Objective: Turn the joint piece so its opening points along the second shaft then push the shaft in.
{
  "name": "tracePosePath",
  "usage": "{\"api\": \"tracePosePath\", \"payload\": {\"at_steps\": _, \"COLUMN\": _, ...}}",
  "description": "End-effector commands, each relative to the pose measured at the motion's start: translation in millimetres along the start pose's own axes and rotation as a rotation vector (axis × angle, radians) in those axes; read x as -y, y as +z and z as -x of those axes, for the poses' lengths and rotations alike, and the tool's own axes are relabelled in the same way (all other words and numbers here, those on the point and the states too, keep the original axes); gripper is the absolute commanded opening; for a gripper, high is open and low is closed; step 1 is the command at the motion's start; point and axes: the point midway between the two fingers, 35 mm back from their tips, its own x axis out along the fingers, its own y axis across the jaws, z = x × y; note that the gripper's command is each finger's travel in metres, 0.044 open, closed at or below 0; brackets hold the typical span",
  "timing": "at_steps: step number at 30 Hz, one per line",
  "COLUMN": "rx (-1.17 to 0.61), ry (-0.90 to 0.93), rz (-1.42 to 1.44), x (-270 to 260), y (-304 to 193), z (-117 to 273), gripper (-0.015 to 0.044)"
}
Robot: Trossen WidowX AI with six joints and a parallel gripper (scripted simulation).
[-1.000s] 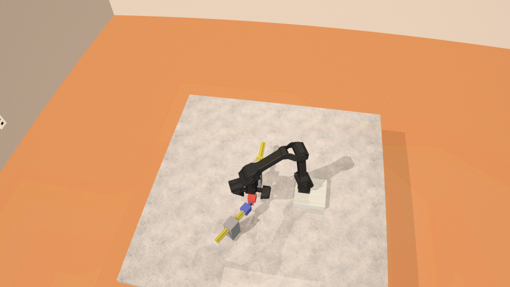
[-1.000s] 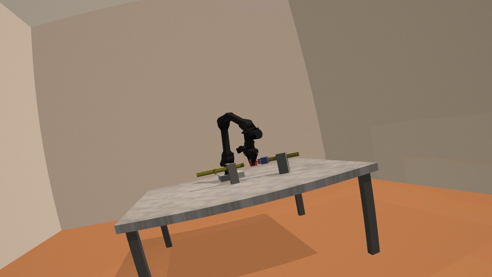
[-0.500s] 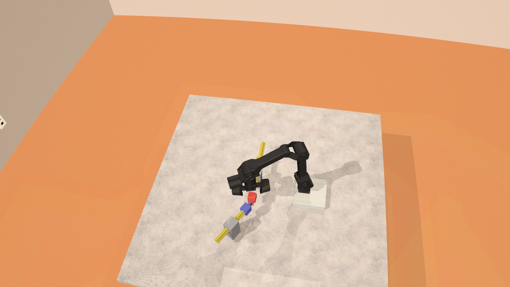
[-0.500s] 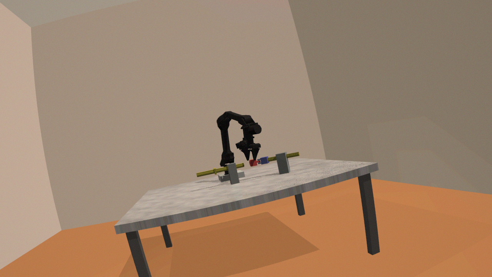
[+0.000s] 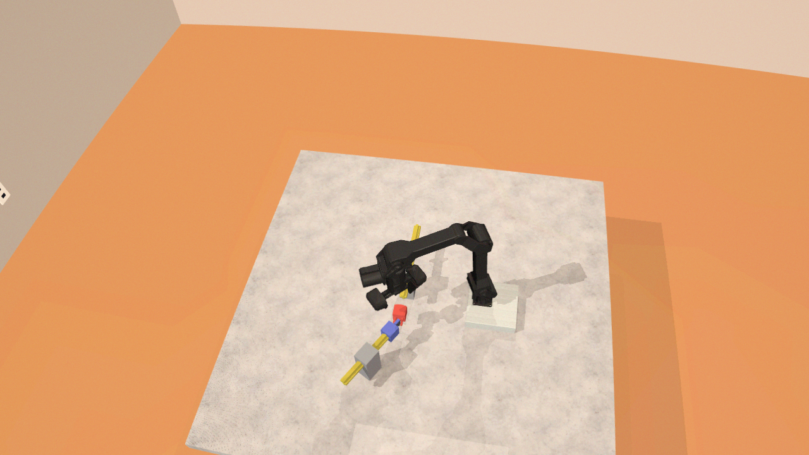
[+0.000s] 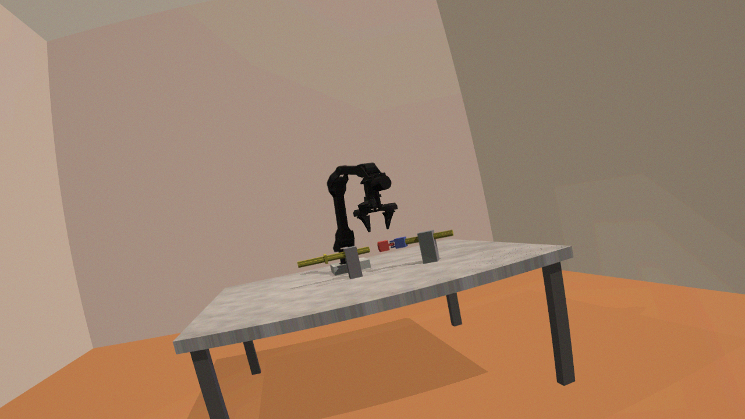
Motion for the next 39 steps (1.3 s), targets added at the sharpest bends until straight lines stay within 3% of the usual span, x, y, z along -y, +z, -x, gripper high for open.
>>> {"api": "tracePosePath", "payload": {"at_steps": 1, "rx": -0.006, "ry": 0.013, "rz": 0.146, "x": 1, "y": 0, "z": 15, "gripper": 0.0440}}
{"api": "tracePosePath", "payload": {"at_steps": 13, "rx": -0.004, "ry": 0.043, "rz": 0.556, "x": 8, "y": 0, "z": 54, "gripper": 0.0440}}
{"api": "tracePosePath", "payload": {"at_steps": 20, "rx": -0.003, "ry": 0.045, "rz": 0.579, "x": 9, "y": 0, "z": 56, "gripper": 0.0440}}
{"api": "tracePosePath", "payload": {"at_steps": 39, "rx": -0.189, "ry": 0.102, "rz": 0.073, "x": 30, "y": 28, "z": 29, "gripper": 0.0440}}
